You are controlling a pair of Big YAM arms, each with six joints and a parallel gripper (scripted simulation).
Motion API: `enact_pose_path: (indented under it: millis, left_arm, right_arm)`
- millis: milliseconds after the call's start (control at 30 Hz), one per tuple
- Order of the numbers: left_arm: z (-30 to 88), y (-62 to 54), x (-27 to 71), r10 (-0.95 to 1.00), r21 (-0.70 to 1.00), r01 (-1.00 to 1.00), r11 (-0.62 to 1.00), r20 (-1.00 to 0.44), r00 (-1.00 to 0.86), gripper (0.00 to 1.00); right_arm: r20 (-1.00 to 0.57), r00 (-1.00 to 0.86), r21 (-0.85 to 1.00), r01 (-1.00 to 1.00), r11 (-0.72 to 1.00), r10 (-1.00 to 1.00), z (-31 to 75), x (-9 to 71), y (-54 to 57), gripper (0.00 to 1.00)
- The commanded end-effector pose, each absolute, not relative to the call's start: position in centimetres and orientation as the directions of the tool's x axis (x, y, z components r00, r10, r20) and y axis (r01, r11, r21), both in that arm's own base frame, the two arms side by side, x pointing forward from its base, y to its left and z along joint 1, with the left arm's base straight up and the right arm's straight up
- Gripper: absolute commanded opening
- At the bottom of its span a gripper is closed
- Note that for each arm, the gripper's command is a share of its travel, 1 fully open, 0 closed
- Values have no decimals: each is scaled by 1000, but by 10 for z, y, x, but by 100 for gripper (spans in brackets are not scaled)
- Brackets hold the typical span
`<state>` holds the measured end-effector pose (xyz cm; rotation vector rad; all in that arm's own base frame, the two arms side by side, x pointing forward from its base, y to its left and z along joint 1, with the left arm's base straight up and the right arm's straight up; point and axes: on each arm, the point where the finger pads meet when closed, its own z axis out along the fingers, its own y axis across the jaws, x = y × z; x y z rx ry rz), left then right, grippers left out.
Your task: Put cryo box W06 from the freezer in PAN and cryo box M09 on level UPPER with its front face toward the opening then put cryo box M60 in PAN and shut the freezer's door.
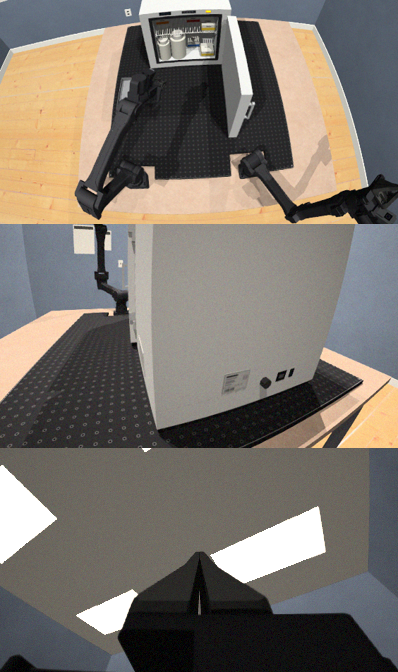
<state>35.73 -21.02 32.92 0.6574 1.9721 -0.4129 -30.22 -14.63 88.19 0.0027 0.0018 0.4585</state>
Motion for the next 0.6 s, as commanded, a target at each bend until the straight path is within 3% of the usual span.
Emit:
enact_pose_path:
  millis: [0, 267, 567]
  left_arm:
    - [329, -198, 355, 223, -44, 527, 849, -874, -432, 30]
    - [311, -169, 360, 202, -47, 474, 879, -865, -460, 30]
    - [270, -125, 368, 135, -36, 280, 959, -812, -568, 30]
  right_arm:
    - [-32, 901, 0, -433, 901, 433, 885, -289, -139, 0]
    - [-32, 901, 0, -433, 901, 433, 885, -289, -139, 0]
    - [-32, 901, 0, -433, 901, 433, 885, -289, -139, 0]
